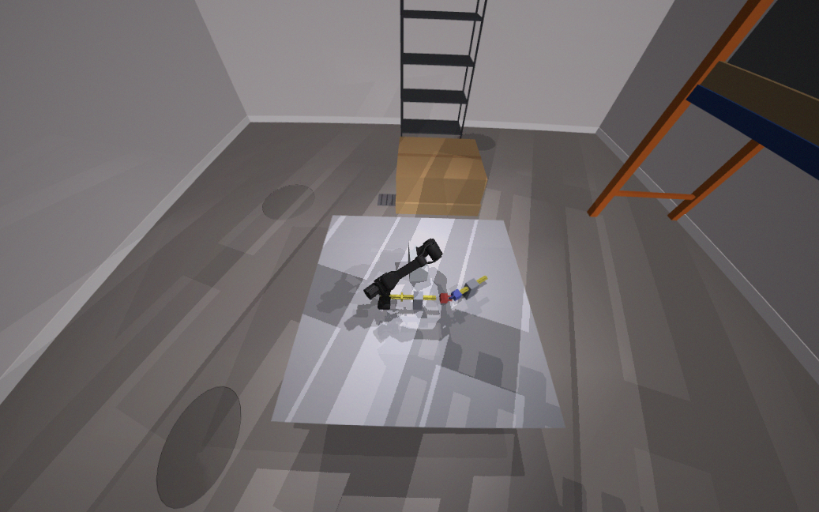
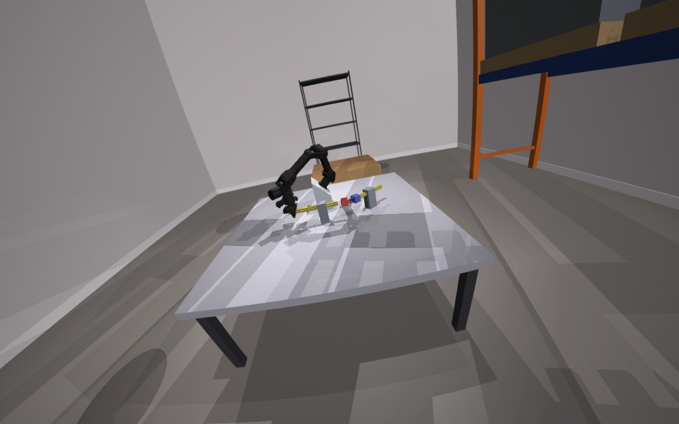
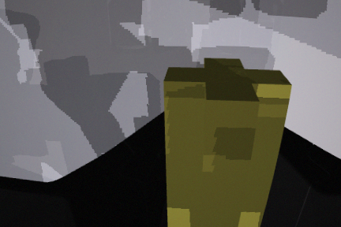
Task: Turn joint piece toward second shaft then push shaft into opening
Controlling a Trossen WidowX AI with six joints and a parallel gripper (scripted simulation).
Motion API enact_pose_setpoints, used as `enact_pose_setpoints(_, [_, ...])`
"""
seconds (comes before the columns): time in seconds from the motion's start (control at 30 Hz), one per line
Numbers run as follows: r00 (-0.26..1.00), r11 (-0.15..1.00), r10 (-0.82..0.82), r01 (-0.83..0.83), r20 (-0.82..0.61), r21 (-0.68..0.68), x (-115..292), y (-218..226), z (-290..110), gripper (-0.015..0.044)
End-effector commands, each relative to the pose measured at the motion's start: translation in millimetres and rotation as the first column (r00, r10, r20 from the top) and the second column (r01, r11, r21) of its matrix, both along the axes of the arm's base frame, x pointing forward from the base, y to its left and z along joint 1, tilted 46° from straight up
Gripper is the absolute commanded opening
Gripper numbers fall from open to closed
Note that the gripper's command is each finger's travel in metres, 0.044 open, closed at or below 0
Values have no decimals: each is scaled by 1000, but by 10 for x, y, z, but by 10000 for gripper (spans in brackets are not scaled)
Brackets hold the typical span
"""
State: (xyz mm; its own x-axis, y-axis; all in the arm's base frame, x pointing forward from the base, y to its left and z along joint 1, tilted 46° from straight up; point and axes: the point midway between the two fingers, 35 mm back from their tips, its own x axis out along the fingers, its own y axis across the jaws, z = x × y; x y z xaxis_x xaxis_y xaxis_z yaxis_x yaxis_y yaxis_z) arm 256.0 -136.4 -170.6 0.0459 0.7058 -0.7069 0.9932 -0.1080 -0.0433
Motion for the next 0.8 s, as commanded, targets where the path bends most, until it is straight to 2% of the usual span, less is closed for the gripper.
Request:
enact_pose_setpoints(0.0, [1000, 1000, -8, 8, 3, 1, 10, 52, 50, 0])
enact_pose_setpoints(0.77, [1000, 1000, -11, 11, 5, 3, 47, 294, 286, 0])
